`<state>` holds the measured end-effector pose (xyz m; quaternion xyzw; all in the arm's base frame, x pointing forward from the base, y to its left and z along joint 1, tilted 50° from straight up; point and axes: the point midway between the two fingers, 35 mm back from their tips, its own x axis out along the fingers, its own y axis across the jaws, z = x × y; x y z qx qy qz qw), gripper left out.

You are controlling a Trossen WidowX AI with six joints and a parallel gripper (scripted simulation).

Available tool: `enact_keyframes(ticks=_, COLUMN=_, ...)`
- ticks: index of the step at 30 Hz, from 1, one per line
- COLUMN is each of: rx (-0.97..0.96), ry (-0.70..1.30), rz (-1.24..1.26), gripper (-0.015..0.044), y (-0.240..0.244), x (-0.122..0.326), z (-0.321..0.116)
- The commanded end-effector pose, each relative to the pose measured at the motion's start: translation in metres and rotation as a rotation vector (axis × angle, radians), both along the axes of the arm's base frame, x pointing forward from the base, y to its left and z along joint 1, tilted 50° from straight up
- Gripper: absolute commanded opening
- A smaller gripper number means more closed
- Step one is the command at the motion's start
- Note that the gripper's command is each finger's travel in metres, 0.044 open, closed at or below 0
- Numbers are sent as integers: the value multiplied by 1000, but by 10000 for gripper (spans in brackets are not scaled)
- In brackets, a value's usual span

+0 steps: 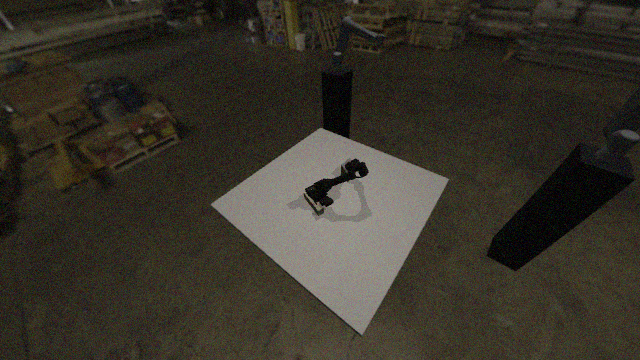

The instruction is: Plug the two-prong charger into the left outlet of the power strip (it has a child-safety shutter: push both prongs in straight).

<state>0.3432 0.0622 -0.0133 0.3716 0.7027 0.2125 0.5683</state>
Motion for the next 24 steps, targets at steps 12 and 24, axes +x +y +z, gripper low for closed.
enact_keyframes(ticks=12, rx=4, ry=-1, rz=-5, gripper=0, y=-1, x=5, z=1)
enact_keyframes(ticks=24, rx=4, ry=-1, rz=-5, gripper=0, y=-1, x=8, z=0)
